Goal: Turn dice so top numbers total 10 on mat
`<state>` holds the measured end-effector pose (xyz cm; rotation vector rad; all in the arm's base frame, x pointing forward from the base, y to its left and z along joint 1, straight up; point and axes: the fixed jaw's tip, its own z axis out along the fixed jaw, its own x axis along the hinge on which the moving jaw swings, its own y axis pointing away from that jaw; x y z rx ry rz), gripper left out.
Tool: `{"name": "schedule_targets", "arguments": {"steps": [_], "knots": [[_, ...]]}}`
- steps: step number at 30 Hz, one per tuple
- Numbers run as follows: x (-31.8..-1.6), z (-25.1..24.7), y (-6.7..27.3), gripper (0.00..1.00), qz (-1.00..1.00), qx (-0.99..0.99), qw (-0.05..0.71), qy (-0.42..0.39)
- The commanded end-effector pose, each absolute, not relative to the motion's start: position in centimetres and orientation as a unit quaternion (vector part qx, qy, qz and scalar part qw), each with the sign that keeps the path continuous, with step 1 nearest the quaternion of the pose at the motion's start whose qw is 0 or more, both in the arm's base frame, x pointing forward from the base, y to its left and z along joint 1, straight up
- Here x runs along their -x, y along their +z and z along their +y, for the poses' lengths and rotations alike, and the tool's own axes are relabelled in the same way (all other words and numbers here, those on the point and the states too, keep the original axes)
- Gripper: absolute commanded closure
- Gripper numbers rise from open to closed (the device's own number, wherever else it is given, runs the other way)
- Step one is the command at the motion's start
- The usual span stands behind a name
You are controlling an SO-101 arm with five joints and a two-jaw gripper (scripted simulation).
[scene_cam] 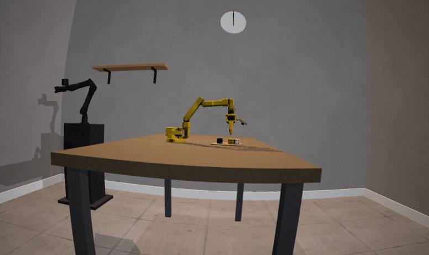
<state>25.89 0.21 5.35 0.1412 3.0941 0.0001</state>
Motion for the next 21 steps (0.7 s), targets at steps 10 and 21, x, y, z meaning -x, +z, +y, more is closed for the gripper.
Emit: {"name": "schedule_targets", "arguments": {"steps": [10,21], "knots": [[-26.6,0.5,6.2,0.69,0.998,-0.045,0.05,0.002],[-26.7,0.5,4.4,0.69,0.998,-0.045,0.037,0.001]]}}
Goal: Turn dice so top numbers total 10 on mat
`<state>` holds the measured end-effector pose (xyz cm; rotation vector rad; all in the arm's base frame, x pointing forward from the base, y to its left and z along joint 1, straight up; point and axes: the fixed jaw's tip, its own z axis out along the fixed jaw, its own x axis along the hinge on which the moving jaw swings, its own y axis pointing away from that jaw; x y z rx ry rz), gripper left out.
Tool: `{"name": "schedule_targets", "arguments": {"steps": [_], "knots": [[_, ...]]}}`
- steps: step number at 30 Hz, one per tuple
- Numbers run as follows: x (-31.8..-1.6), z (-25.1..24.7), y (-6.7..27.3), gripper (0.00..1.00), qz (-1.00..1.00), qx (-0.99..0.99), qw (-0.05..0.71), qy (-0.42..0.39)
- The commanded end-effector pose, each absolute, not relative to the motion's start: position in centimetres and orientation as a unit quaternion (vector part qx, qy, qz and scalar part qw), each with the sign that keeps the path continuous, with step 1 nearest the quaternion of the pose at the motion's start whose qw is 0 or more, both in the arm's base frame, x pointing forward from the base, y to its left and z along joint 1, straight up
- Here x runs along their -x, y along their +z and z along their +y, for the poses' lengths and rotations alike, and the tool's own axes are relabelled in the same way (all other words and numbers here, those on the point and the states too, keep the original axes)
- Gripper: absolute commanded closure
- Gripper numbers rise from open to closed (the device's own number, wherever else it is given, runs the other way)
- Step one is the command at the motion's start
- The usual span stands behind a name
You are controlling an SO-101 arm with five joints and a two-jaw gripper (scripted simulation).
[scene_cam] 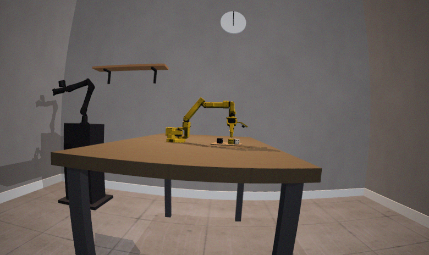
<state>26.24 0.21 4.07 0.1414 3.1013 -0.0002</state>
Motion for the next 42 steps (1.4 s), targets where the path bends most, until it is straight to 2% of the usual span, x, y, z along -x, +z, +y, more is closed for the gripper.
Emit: {"name": "schedule_targets", "arguments": {"steps": [1,29,42], "knots": [[-26.7,0.5,4.2,0.69,0.998,-0.045,0.036,0.001],[-26.7,0.5,2.6,0.69,0.999,-0.045,0.025,0.001],[-26.7,0.2,2.6,0.73,0.999,-0.045,0.025,0.001]]}}
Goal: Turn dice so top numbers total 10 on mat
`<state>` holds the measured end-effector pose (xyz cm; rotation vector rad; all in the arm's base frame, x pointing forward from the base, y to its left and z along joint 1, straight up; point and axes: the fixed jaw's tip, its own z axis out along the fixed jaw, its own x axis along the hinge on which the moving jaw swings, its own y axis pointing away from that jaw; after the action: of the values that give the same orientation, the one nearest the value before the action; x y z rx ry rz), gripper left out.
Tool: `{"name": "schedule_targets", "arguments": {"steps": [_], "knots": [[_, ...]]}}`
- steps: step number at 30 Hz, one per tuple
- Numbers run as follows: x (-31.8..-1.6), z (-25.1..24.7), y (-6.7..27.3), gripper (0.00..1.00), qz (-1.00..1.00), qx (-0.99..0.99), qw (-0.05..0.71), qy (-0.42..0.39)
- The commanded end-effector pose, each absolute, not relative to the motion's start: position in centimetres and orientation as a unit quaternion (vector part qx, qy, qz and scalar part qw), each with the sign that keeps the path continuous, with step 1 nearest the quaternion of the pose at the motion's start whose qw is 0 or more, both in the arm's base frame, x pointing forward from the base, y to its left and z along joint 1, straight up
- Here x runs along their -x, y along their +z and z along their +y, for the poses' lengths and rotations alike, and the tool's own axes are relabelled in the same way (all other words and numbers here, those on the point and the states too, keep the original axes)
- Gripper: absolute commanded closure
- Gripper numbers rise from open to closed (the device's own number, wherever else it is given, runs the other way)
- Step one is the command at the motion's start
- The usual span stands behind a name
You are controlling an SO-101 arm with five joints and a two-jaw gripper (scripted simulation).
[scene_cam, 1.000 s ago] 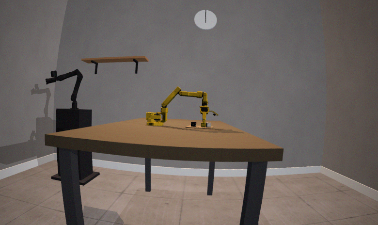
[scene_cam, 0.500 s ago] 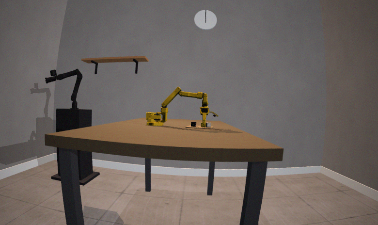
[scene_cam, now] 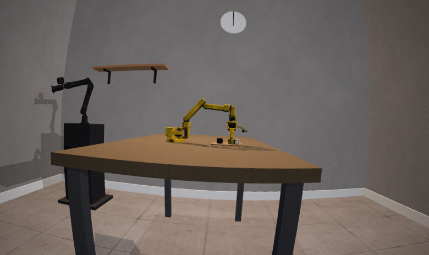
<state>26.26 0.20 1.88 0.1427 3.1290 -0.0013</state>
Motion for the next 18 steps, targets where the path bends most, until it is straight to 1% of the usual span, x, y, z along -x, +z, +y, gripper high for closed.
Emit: {"name": "schedule_targets", "arguments": {"steps": [1,14,18], "knots": [[-26.68,0.15,2.63,0.74,0.999,-0.045,0.025,0.001],[-26.63,-0.43,2.63,0.83,0.999,-0.045,0.025,0.0],[-26.63,-0.5,2.63,0.85,0.999,-0.045,0.025,0.0]]}}
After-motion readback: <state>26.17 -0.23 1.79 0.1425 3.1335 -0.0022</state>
